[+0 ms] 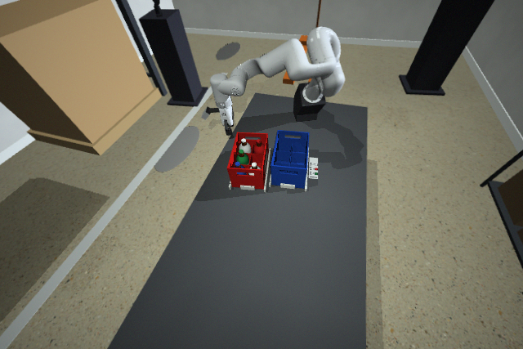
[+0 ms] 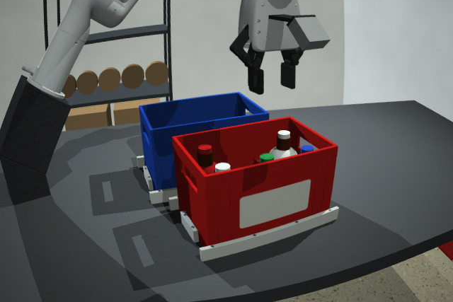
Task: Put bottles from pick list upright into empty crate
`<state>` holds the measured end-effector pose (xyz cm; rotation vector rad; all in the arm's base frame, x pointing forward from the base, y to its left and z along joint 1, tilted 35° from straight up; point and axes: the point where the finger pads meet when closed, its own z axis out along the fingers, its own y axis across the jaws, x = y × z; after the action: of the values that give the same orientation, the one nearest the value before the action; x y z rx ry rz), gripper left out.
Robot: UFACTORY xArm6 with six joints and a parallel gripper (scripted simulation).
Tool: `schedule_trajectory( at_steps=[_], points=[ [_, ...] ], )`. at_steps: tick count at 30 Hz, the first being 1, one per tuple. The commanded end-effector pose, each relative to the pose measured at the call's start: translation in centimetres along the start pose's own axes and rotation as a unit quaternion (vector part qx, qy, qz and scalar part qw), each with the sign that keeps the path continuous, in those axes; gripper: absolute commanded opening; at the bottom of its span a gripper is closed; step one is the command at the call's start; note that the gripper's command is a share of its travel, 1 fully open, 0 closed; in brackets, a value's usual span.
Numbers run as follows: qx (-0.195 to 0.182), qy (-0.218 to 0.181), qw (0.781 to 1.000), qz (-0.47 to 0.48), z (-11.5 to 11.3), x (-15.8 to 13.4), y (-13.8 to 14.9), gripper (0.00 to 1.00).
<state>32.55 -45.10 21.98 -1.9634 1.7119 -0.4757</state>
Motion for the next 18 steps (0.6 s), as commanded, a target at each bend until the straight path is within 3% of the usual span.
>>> schedule_trajectory(
  at_steps=[1, 11, 13, 18],
  points=[
    [0.002, 0.004, 0.998, -0.070, 1.6, -0.8, -0.5, 0.65],
    [0.001, 0.003, 0.974, -0.227, 6.0, -3.1, -1.6, 0.65],
    [0.001, 0.003, 0.974, -0.227, 6.0, -3.1, -1.6, 0.65],
    [0.001, 0.004, 0.949, -0.314, 7.6, -3.9, -2.0, 0.65]
  ],
)
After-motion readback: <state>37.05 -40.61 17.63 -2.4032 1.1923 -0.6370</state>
